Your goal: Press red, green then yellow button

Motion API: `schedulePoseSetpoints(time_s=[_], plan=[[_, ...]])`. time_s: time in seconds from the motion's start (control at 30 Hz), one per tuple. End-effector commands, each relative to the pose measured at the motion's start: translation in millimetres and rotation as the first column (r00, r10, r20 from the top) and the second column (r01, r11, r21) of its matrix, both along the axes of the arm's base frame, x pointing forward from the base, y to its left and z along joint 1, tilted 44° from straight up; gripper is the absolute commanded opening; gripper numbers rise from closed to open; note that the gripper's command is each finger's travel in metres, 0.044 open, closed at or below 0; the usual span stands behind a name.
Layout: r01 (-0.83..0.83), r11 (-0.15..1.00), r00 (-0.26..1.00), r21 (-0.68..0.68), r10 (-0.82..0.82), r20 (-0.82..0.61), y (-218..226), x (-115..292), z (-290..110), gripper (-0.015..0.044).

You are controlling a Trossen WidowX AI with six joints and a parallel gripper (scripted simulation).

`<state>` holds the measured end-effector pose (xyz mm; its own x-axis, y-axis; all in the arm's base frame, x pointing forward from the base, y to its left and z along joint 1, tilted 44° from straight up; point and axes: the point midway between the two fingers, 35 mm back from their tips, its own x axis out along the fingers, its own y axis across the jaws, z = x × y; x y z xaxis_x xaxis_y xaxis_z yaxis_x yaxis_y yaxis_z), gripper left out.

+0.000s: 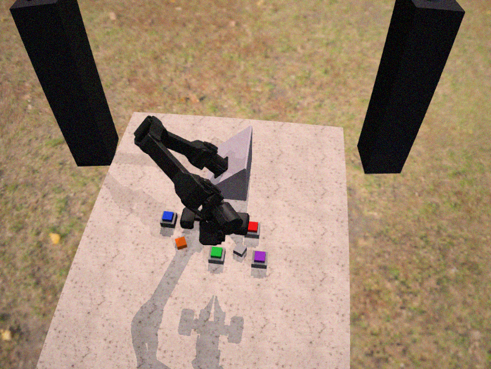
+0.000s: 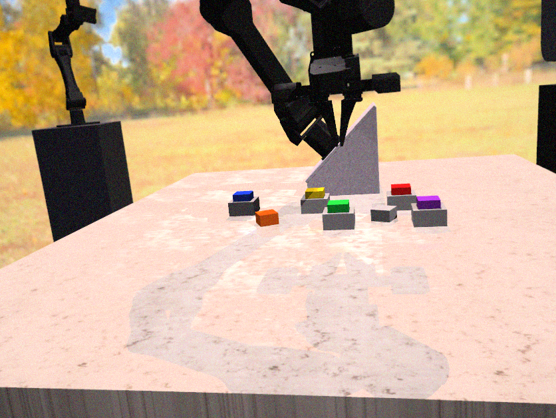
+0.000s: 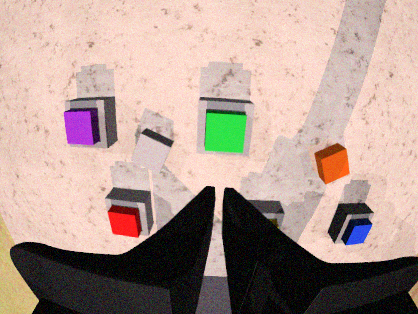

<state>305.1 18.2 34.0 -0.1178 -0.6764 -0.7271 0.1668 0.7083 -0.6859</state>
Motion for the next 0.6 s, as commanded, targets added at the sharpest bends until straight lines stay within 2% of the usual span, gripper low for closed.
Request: schedulePoseSetpoints(time_s=[0.0, 0.2, 0.57], plan=[[-0.015, 1.000, 1.000, -0.005, 0.015, -0.009, -5, 4, 5, 0.0020], [-0.015, 1.000, 1.000, -0.007, 0.015, -0.009, -45, -3, -37, 0.0020], [-0.015, 1.000, 1.000, -0.007, 0.015, -0.009, -52, -4, -45, 0.0020]])
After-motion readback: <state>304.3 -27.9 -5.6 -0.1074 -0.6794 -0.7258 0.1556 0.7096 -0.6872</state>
